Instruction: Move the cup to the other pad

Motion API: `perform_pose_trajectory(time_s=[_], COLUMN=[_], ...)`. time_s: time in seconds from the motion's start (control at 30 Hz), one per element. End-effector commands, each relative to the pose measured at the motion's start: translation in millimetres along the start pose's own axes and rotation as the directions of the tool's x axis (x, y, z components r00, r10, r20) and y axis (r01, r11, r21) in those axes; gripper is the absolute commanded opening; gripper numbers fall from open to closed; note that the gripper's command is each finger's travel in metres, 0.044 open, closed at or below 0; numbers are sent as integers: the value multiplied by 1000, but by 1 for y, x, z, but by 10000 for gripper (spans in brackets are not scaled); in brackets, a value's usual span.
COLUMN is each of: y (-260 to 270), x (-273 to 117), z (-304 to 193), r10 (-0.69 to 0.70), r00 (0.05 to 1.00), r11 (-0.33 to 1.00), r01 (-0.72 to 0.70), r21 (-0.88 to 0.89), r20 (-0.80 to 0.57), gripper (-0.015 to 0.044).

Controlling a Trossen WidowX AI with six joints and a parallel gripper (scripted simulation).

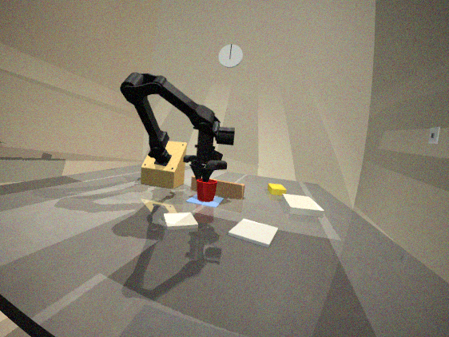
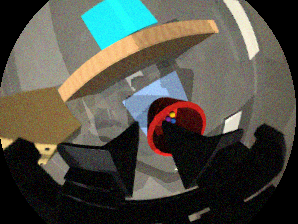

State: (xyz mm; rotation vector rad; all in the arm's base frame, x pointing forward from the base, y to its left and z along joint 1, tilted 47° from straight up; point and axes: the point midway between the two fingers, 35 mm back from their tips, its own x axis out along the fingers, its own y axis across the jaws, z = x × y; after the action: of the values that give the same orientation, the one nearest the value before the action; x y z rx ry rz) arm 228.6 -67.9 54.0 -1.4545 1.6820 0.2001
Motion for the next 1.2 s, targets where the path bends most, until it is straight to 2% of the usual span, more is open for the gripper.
perform_pose_trajectory(time_s=[0.0,0.37,0.5,0.7,1.17], y=[1,1,1,1,0], x=[7,17,15,15,-8], z=[-2,-3,-2,-2,2], r10=[-3,-4,-1,-1,2], r00=[1000,1000,1000,1000,1000], r11=[1000,1000,1000,1000,1000], r01=[3,4,1,1,-2], r21=[-6,-6,0,0,-3], r20=[-8,-12,-5,-5,1], gripper=[148,148,43,3,0])
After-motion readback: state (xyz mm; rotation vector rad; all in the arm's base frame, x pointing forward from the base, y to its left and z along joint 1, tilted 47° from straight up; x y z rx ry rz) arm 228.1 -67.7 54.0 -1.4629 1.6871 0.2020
